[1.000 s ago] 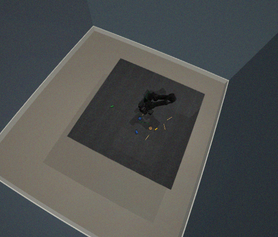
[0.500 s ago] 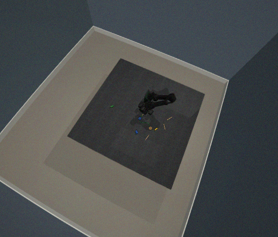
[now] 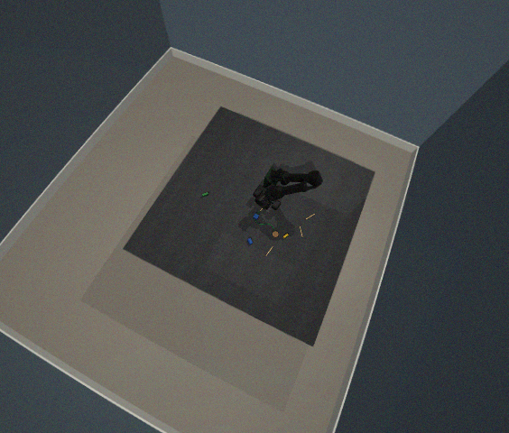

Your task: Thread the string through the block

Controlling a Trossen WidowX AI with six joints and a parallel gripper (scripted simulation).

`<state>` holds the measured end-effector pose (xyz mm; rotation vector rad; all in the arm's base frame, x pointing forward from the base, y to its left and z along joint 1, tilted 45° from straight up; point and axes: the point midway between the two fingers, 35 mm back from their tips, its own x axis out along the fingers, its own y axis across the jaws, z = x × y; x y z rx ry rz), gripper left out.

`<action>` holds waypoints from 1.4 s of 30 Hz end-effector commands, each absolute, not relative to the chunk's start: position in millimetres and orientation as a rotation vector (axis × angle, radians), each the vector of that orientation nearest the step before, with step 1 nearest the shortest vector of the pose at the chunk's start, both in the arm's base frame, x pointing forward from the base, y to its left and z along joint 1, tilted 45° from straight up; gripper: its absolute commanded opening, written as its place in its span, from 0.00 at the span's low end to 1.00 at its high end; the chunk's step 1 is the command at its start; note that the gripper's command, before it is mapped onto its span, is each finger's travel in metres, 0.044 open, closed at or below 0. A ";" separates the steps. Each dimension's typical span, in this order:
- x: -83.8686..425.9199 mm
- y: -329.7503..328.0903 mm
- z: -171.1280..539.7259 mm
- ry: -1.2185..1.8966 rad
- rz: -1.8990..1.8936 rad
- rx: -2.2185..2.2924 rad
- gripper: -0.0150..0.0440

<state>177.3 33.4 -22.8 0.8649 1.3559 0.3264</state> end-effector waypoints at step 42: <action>158.9 -36.8 55.1 1.344 0.341 0.892 1.00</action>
